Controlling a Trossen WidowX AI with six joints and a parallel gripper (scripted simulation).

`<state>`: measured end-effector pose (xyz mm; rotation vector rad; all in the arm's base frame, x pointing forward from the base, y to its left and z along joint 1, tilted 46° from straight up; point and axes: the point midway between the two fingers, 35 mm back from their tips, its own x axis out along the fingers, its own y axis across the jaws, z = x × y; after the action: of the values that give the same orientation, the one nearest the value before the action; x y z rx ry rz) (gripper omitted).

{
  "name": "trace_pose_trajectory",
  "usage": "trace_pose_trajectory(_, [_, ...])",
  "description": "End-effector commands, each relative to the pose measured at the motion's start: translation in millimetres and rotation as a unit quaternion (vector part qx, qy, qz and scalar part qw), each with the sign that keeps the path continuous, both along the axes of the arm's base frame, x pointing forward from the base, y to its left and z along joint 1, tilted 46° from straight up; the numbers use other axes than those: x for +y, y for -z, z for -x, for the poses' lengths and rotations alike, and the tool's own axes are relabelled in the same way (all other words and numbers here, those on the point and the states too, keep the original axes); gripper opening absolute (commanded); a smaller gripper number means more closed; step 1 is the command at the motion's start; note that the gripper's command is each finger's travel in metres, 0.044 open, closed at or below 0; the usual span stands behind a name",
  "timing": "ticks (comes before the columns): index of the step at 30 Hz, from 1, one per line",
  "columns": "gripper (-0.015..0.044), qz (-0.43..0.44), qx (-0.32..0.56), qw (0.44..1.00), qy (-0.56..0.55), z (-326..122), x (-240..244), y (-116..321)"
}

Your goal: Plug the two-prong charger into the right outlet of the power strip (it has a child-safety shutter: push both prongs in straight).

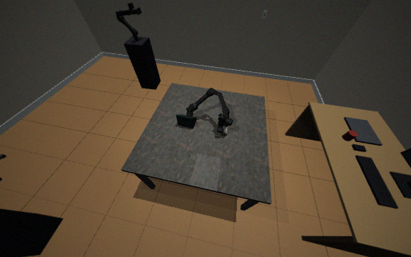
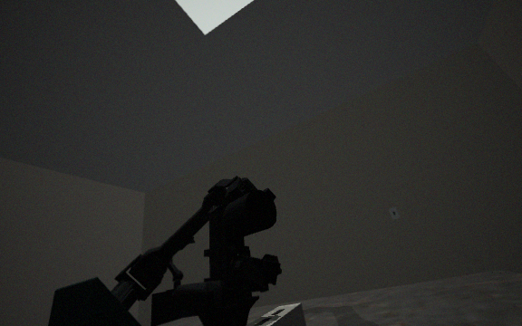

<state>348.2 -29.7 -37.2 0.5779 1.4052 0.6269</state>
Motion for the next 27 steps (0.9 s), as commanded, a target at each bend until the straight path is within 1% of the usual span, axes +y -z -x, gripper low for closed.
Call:
trace_pose_trajectory(1, [0.0, -0.001, -0.001, 1.0, 0.002, -2.8, -0.4, -0.8])
trace_pose_trajectory(27, [0.0, -0.001, -0.002, 1.0, 0.002, -11.1, -1.2, -2.3])
